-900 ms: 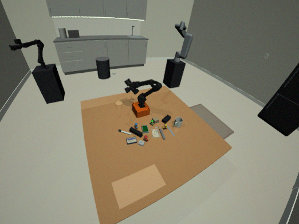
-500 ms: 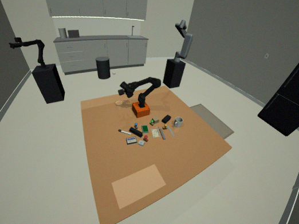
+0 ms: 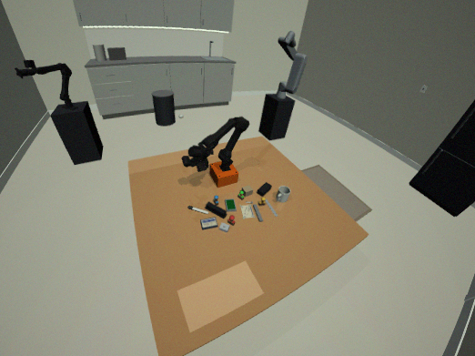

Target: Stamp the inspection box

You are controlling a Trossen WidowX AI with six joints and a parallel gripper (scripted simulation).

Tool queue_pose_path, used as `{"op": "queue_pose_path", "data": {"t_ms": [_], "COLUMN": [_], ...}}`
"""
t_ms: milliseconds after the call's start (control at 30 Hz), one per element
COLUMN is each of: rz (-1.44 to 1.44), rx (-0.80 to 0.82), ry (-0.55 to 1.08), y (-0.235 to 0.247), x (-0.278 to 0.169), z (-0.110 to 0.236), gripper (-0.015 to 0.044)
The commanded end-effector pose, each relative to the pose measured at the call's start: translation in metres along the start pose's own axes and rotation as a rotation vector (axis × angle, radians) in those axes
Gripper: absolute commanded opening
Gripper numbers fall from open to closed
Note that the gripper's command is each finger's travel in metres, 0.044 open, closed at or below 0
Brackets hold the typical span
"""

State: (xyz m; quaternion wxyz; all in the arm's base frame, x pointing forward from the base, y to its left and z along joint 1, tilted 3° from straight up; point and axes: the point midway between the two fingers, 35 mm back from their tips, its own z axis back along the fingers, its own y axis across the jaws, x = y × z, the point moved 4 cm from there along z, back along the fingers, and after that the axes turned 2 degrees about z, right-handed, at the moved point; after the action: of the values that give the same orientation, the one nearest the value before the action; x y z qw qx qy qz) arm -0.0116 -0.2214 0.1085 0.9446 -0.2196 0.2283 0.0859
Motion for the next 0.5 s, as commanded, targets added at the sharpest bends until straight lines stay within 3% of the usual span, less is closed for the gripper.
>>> {"op": "queue_pose_path", "data": {"t_ms": [0,233,467], "rz": [-0.040,-0.105,-0.140], "rx": [-0.025,0.009,0.147], "ry": [-0.133,-0.373,-0.537], "y": [-0.009,-0.003,0.036], "x": [0.042,0.121,0.186], "z": [0.015,0.058,0.109], "gripper": [0.0216,0.0216,0.0216]}}
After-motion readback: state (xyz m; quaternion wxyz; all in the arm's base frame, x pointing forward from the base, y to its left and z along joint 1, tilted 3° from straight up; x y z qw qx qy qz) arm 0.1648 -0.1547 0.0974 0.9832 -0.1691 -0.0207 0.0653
